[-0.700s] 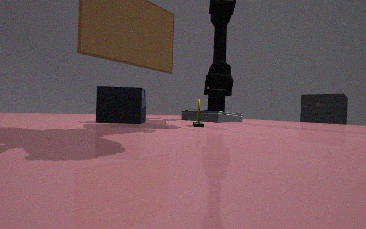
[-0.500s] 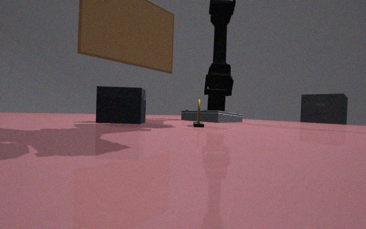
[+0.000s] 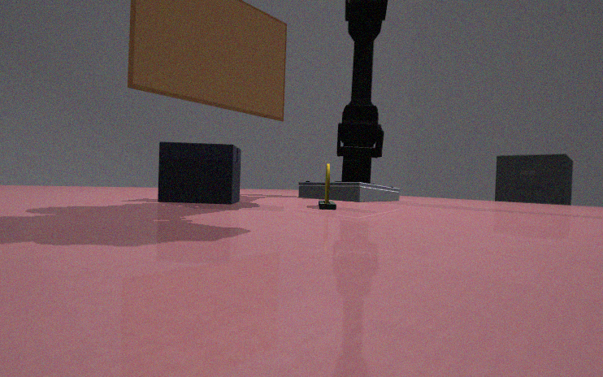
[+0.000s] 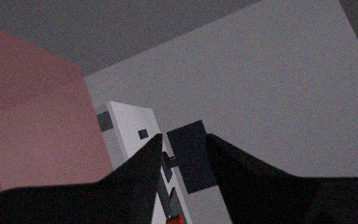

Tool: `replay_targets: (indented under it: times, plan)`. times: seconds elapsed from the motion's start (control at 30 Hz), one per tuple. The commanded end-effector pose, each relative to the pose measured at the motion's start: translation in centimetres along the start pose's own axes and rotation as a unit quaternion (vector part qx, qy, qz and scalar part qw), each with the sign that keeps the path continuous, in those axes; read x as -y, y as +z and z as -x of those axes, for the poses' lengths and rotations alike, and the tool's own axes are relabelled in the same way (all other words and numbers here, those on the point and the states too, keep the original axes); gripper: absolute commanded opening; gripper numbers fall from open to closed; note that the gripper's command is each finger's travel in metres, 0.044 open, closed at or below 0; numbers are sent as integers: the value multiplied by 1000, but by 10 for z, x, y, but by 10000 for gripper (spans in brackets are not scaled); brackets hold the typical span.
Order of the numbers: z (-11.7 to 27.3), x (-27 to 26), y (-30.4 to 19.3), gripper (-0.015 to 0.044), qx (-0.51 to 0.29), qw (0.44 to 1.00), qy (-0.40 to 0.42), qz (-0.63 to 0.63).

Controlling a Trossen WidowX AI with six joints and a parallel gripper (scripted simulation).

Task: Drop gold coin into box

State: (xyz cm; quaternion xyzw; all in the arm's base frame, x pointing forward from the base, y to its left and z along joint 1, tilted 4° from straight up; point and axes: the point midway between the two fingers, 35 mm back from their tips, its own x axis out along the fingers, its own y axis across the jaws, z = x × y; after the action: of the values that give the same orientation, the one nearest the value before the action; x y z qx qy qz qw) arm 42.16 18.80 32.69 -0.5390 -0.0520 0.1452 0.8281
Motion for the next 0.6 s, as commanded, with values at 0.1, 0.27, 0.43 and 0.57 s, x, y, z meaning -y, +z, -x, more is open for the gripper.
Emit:
replay_targets:
  times: [0.1,0.27,0.43,0.57]
  plan:
    - [18,-89,-71,161,-145,960,215,-110]
    - [48,-125,-102,161,-233,910,300,-166]
    - [88,-153,-127,161,-329,840,371,-219]
    - [126,-169,-141,161,-409,771,415,-257]
